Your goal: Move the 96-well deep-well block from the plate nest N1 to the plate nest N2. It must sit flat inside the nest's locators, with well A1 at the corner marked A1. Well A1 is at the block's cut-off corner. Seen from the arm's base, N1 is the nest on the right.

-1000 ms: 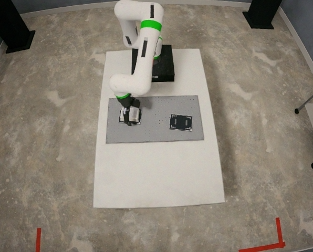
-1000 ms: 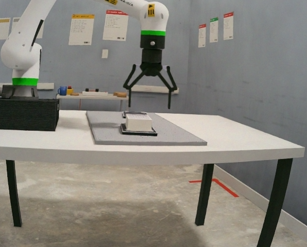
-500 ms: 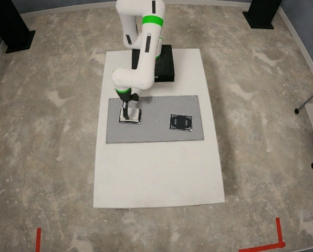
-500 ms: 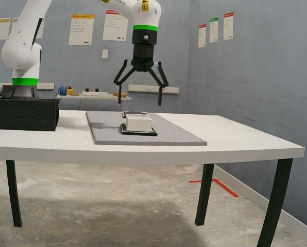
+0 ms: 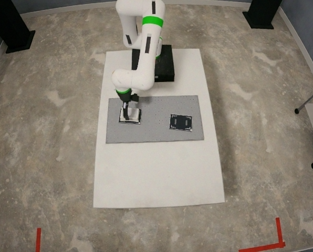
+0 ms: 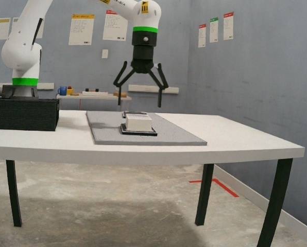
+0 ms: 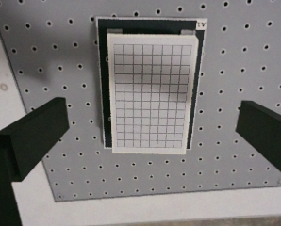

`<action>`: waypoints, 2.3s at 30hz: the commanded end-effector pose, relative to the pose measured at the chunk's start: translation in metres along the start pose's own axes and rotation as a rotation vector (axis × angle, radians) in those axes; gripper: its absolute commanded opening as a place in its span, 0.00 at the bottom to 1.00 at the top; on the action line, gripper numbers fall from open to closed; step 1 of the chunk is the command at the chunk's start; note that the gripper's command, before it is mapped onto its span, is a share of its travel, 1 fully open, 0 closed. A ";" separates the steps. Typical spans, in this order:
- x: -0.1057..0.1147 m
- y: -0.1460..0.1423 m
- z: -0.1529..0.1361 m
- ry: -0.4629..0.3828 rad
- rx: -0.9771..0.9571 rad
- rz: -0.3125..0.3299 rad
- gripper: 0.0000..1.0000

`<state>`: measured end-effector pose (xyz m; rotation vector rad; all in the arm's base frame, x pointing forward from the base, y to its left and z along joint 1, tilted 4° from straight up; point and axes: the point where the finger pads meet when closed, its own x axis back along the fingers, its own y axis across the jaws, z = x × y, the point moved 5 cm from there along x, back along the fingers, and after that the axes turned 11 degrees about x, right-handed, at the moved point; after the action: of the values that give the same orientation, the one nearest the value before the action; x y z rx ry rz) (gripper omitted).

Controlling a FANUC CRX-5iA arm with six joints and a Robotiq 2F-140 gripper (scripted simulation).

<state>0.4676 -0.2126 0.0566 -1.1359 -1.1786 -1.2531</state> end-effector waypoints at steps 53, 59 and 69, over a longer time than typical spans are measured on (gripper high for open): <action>-0.063 0.001 0.000 -0.001 0.000 -0.002 1.00; -0.063 0.001 0.000 -0.001 0.000 -0.002 0.63; -0.063 0.001 0.000 -0.001 0.000 -0.002 0.63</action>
<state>0.4693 -0.2079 -0.0068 -1.1357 -1.1785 -1.2533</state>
